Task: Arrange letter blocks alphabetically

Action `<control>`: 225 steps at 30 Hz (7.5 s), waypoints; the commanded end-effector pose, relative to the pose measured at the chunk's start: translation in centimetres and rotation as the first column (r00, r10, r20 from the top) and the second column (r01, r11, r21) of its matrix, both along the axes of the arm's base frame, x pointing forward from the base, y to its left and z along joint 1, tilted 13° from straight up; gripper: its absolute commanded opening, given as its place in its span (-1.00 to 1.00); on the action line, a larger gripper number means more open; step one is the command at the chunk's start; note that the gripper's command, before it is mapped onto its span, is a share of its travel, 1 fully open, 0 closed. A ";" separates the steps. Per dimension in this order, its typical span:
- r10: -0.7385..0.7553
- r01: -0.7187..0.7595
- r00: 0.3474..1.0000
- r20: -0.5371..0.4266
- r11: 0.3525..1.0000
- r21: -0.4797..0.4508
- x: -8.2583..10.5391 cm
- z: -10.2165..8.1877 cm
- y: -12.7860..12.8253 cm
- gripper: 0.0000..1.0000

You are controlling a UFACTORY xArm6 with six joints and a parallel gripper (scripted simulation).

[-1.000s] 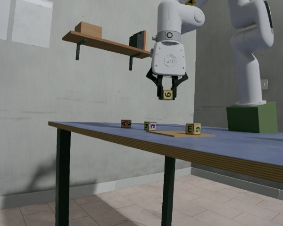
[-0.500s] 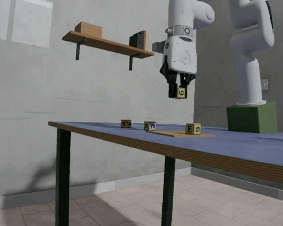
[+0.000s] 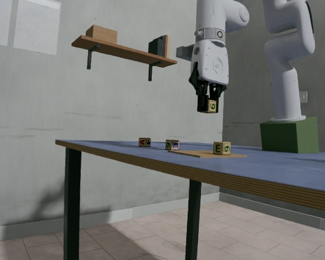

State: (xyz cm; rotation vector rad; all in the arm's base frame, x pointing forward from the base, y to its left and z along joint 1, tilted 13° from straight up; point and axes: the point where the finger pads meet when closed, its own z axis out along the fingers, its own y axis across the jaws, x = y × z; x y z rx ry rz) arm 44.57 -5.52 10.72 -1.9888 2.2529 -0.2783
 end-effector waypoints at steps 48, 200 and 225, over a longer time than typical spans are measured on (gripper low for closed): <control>0.000 0.000 1.000 0.003 1.000 -0.001 2.2 -9.2 -0.4 -0.44; 0.000 0.000 1.000 0.004 1.000 -0.001 0.4 -0.8 0.0 1.00; -0.257 0.256 0.966 0.004 0.965 0.053 1.0 -0.7 -5.6 1.00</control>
